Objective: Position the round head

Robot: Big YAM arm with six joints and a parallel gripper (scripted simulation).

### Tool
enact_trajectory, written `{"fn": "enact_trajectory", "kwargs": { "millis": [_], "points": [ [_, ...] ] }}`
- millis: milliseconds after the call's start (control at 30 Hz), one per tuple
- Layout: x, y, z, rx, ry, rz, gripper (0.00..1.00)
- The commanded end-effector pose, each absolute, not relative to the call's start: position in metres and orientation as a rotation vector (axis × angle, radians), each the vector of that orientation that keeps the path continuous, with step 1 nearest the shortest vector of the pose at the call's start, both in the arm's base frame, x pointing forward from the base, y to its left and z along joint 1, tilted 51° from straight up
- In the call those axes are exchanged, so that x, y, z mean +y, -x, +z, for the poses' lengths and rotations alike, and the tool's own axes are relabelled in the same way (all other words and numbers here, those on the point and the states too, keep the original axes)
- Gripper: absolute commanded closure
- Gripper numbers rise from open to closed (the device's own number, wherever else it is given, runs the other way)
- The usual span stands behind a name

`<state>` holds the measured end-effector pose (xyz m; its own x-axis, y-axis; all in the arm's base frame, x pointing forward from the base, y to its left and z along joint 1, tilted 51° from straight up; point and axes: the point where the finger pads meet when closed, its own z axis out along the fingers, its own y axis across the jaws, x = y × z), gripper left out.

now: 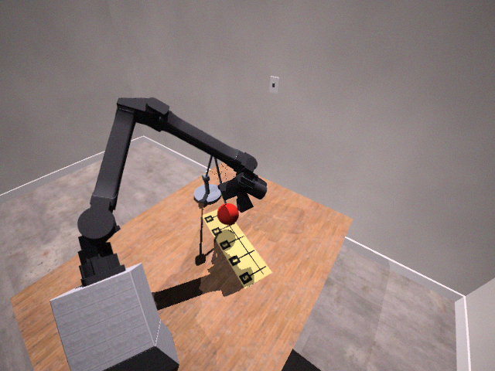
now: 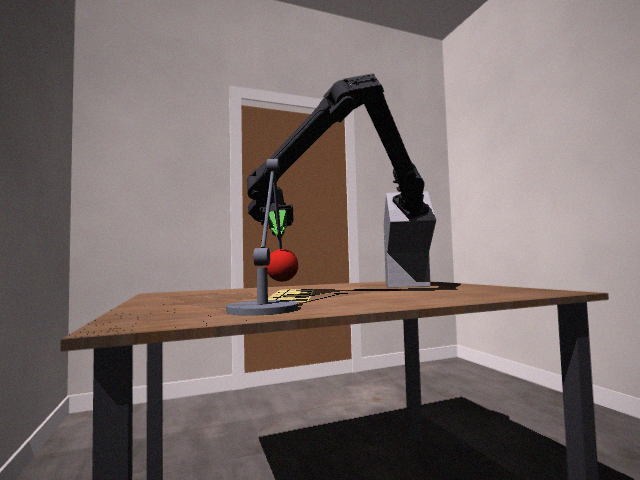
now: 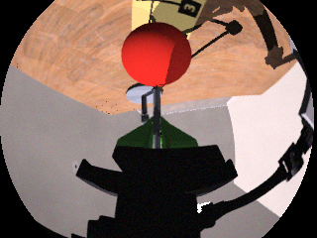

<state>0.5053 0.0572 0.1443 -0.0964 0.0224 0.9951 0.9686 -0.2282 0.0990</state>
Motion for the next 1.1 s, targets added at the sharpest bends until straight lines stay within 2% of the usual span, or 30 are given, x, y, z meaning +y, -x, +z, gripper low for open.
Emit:
{"fn": "enact_trajectory", "kwargs": {
  "millis": [0,333,1067],
  "points": [
    [0.023,-0.501,0.106,-1.093,1.453,-1.489,1.0],
    [-0.005,-0.496,0.069,-1.051,1.51,-1.505,1.0],
    [0.012,-0.502,0.106,-1.051,1.51,-1.505,1.0]
  ]
}}
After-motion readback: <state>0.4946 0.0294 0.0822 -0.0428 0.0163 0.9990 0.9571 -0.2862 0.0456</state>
